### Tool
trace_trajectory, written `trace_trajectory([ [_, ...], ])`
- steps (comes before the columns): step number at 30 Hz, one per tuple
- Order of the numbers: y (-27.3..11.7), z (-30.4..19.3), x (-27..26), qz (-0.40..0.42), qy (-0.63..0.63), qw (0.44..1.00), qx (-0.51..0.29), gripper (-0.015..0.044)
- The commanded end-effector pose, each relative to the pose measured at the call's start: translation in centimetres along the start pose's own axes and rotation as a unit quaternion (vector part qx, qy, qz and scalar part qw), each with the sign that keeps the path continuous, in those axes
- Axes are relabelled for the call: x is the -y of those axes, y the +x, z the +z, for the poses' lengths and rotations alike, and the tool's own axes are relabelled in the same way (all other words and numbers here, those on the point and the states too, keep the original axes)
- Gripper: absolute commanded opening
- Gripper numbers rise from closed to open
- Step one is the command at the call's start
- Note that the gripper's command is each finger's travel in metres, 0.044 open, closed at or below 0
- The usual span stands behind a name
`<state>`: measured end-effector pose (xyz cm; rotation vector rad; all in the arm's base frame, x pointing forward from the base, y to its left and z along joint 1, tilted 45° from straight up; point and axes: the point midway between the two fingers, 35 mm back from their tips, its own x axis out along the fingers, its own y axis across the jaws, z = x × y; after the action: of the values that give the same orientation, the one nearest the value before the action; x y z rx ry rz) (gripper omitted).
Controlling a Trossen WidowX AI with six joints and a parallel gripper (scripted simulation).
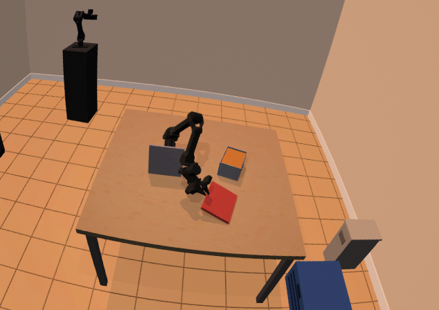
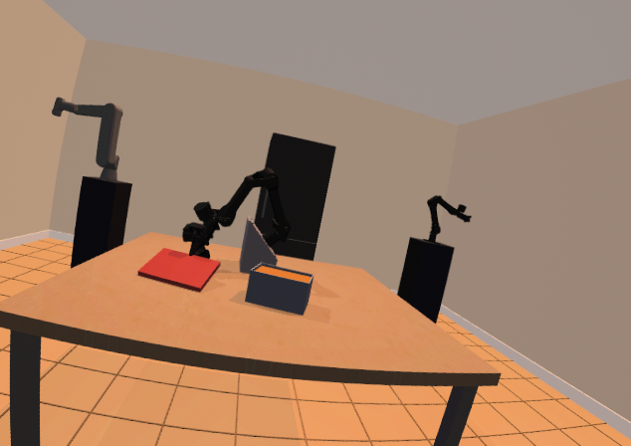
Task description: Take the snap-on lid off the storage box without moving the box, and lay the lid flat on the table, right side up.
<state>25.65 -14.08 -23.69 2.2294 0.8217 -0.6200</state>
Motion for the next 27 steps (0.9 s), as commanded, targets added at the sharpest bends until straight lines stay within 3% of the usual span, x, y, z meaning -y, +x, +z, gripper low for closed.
trace_trajectory([
  [1,0.0,0.1,-0.1,-0.004,0.002,1.000,0.002,0.0157],
  [5,0.0,0.1,-0.1,-0.004,0.002,1.000,0.002,0.0263],
  [7,0.0,0.1,-0.1,-0.004,0.002,1.000,0.002,0.0275],
  [13,-0.9,0.0,0.7,-0.004,0.002,1.000,0.003,0.0433],
  [27,-3.1,0.1,2.6,-0.005,0.002,1.000,0.004,0.0440],
])
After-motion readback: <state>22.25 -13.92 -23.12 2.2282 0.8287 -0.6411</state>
